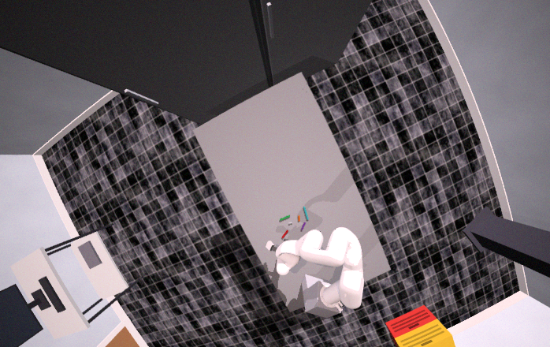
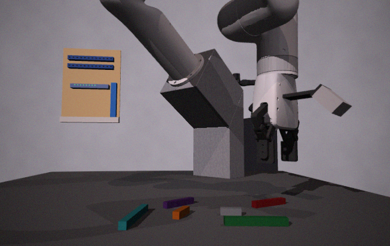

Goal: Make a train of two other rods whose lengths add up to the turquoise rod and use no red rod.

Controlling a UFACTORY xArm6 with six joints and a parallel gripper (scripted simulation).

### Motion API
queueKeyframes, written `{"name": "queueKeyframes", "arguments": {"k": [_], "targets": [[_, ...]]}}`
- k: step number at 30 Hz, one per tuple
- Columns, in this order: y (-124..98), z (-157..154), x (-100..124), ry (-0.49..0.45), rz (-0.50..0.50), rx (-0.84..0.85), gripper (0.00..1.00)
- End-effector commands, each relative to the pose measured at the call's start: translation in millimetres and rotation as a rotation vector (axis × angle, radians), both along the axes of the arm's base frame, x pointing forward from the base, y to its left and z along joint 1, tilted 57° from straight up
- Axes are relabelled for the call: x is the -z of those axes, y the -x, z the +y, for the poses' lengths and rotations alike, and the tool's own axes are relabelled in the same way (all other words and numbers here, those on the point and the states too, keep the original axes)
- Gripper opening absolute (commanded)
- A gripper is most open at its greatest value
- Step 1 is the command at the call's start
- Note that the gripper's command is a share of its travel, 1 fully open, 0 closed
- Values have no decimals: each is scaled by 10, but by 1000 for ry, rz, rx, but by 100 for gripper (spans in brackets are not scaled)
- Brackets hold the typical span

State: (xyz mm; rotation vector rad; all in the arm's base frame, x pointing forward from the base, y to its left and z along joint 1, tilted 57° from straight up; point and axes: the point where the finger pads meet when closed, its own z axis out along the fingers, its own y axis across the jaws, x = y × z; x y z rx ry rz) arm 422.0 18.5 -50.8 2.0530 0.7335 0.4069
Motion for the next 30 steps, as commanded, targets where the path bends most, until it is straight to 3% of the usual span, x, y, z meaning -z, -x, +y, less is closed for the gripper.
{"name": "queueKeyframes", "arguments": {"k": [1, 15, 17, 19, 30], "targets": [[-11, 4, -17, -16, -17, 13, 100], [-210, -129, -350, -338, -390, 346, 100], [-210, -129, -350, -338, -390, 346, 100], [-254, -166, -433, -415, -481, 426, 100], [-381, -293, -700, -652, -765, 673, 100]]}}
